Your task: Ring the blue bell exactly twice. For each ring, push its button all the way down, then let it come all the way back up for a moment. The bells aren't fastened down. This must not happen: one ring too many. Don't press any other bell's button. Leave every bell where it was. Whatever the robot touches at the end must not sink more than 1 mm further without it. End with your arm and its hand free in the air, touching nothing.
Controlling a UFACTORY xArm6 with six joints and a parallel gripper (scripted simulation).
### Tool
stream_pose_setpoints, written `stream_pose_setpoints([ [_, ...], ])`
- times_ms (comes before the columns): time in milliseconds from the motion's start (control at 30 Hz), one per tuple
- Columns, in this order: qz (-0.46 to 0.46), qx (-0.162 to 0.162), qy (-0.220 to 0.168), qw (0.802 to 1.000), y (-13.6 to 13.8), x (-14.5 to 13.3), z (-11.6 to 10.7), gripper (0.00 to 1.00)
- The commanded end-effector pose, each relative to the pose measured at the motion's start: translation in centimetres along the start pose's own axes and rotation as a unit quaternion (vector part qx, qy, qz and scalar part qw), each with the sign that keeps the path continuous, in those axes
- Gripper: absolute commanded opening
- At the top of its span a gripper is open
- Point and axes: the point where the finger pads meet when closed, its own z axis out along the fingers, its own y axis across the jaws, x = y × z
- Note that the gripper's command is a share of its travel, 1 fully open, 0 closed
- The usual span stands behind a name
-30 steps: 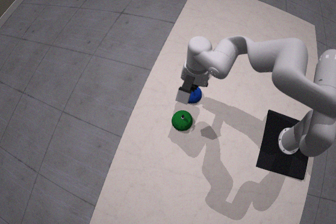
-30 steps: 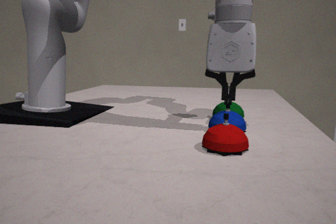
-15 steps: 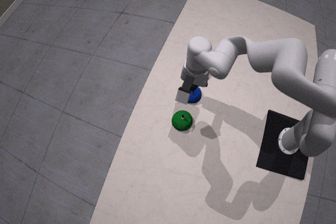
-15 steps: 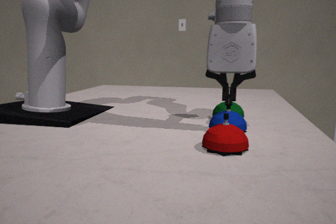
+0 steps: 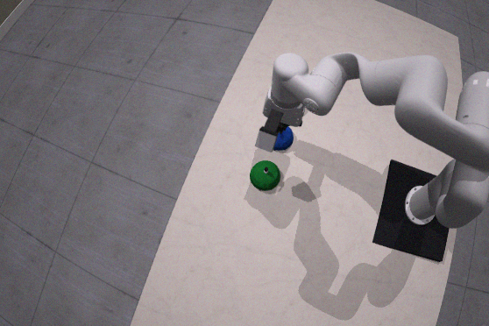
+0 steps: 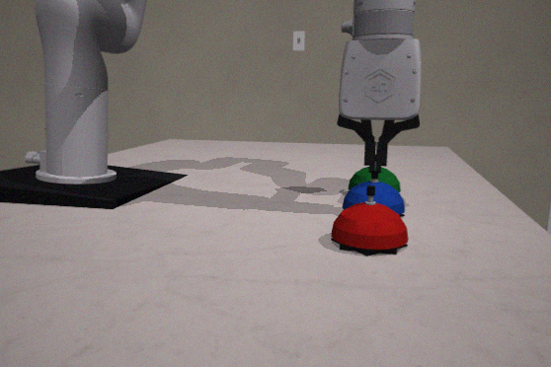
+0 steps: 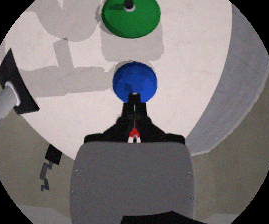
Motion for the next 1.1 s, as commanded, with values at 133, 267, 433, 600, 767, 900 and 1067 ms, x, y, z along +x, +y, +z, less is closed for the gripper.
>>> stream_pose_setpoints([
  [133, 0.0, 0.0, 0.0, 1.0, 0.0, 0.0, 0.0, 0.0],
  [267, 0.0, 0.0, 0.0, 1.0, 0.0, 0.0, 0.0, 0.0],
  [433, 0.0, 0.0, 0.0, 1.0, 0.0, 0.0, -0.1, 0.0],
  [600, 0.0, 0.0, 0.0, 1.0, 0.0, 0.0, -0.5, 0.0],
  [767, 0.0, 0.0, 0.0, 1.0, 0.0, 0.0, -1.5, 0.0],
  [900, 0.0, 0.0, 0.0, 1.0, 0.0, 0.0, -2.5, 0.0],
  [1067, 0.0, 0.0, 0.0, 1.0, 0.0, 0.0, -3.4, 0.0],
])
